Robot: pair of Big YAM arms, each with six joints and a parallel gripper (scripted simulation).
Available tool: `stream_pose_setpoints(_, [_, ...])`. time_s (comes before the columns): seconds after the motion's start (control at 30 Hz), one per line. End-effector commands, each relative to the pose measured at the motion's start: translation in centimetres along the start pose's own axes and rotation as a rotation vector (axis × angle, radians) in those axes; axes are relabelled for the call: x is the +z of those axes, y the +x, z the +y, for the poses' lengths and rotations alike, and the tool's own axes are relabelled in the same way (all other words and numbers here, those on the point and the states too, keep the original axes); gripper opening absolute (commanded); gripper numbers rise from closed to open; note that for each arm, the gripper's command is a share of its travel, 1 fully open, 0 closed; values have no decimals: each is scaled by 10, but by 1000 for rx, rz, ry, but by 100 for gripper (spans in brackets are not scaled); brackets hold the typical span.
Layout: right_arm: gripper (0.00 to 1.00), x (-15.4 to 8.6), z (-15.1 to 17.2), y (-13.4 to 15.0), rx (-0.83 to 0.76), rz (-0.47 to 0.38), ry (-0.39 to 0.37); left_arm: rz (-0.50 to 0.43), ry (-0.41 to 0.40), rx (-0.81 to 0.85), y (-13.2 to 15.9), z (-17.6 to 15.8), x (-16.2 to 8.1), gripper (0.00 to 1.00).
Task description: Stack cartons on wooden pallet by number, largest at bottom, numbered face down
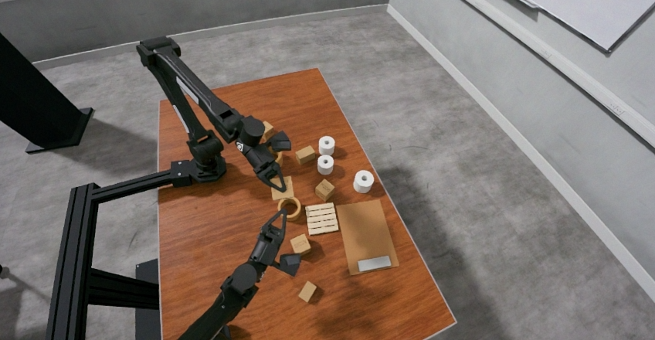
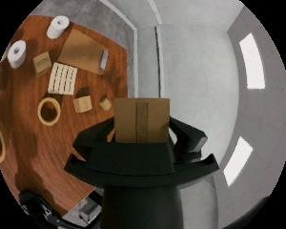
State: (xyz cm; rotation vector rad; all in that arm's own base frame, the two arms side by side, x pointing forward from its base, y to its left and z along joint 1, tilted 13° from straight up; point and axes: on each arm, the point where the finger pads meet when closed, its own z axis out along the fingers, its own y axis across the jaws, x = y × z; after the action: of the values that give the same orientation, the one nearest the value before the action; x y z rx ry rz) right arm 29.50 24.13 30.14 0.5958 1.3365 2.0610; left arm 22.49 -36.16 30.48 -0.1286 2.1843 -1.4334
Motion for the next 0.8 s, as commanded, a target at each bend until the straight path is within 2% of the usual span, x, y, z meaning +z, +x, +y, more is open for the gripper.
stream_pose_setpoints(0.0, [100,2,8,1,6,3,-29,-24,54,1,-14,-32,-3,55])
stream_pose_setpoints(0.43, [100,2,8,1,6,3,-29,-24,54,1,-14,-32,-3,55])
stream_pose_setpoints(0.47, [100,4,13,-1,11,-2,-34,-39,64,17,-23,-43,-1,55])
stream_pose_setpoints(0.53, [100,4,13,-1,11,-2,-34,-39,64,17,-23,-43,-1,55])
stream_pose_setpoints(0.67, [100,6,12,-14,-81,-19,17,-40,11,83,-38,-26,4,55])
stream_pose_setpoints(0.77, [100,3,11,-29,-179,-24,88,-33,-41,149,-63,-7,10,55])
